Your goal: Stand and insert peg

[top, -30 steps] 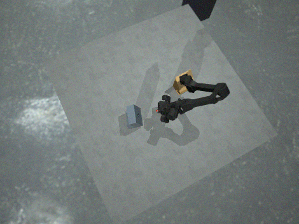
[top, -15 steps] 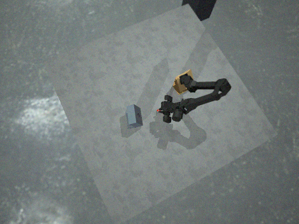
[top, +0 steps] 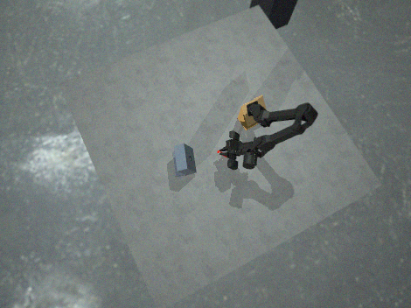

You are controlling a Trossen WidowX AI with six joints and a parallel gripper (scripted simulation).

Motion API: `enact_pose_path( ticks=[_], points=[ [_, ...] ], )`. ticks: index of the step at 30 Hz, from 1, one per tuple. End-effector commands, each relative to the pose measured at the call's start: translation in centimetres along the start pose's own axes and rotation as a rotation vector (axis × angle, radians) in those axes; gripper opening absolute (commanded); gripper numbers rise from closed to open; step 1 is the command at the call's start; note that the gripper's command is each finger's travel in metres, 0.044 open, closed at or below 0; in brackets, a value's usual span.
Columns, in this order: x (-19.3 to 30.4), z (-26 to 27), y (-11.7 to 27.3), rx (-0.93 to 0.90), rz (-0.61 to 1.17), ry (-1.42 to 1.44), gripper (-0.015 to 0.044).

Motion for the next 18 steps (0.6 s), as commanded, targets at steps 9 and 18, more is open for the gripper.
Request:
enact_pose_path(
  ticks=[9, 18],
  points=[
    [0.7, -0.1, 0.6, 0.021, -0.096, -0.003, 0.0049],
    [1.3, 0.0, 1.1, 0.033, -0.172, -0.004, 0.0049]
  ],
)
Point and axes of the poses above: the point midway between the two fingers, 35 mm back from their tips, its own y axis back along the fingers, its own z axis across the jaws, x = y × z, the point moved 3 cm from there along y, back along the fingers, and after that the axes turned 9 degrees about y, right-handed, at the moved point
